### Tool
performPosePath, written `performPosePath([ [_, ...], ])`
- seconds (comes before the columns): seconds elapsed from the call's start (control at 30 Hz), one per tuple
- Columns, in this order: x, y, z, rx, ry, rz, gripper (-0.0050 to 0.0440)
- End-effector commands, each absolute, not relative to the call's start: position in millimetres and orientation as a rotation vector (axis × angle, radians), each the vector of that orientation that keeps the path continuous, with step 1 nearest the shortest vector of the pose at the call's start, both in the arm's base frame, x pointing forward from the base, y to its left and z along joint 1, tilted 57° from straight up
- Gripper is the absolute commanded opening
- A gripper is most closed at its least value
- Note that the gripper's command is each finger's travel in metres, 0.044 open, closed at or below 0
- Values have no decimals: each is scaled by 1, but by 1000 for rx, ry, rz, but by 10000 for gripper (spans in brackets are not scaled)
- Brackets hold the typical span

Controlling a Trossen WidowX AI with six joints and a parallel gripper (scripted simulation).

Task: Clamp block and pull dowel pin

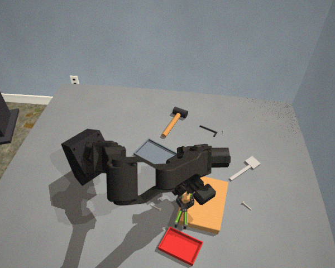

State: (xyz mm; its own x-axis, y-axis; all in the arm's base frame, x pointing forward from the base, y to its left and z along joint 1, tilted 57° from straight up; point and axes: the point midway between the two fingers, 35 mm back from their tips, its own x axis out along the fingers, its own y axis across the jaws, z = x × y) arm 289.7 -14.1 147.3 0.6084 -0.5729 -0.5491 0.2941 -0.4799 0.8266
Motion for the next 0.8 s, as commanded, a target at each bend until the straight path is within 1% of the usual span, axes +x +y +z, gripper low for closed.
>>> performPosePath([
  [0.0, 289, -13, 149, 1765, -207, -1038, 0],
  [0.43, 289, -13, 149, 1558, -85, -1020, 0],
  [0.77, 289, -13, 149, 1288, 64, -984, 0],
])
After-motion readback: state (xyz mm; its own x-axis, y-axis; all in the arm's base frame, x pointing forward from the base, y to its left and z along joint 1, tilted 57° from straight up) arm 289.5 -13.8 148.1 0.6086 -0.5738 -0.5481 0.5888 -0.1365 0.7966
